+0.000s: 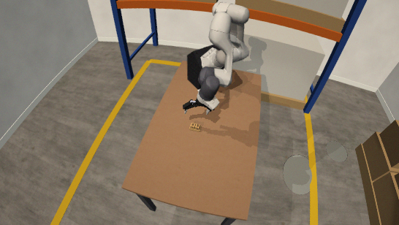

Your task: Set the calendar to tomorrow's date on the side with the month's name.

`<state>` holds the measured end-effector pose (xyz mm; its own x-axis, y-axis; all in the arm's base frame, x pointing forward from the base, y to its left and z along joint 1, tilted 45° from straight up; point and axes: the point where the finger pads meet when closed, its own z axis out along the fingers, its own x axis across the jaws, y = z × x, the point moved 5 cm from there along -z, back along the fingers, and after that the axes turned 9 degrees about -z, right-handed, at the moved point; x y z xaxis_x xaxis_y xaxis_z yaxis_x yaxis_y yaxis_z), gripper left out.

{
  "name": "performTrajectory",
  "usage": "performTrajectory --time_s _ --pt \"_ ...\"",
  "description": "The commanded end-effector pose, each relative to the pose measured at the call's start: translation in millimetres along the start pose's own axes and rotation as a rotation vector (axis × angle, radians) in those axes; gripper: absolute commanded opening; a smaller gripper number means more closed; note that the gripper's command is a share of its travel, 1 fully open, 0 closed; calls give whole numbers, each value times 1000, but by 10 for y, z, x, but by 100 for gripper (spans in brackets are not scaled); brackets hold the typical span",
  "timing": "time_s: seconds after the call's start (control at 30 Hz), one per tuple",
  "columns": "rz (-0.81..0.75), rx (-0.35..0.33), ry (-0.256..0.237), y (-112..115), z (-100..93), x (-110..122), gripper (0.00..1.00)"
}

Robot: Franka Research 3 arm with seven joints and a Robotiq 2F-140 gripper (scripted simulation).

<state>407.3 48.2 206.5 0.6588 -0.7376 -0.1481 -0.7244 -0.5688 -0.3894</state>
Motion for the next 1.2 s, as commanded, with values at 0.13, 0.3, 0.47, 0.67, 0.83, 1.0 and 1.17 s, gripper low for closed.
performTrajectory --time_s 0.13,0.3,0.47,0.67,0.83,1.0,1.17 --pt "77 61 -32 12 30 14 100" --pt "77 61 -32 12 30 14 100" --pt "77 61 -32 12 30 14 100" --pt "77 61 -32 12 30 14 100" --pt "134 108 -61 26 54 19 100" --pt "261 221 -131 31 85 7 100" --pt "330 285 -172 17 84 -12 100"
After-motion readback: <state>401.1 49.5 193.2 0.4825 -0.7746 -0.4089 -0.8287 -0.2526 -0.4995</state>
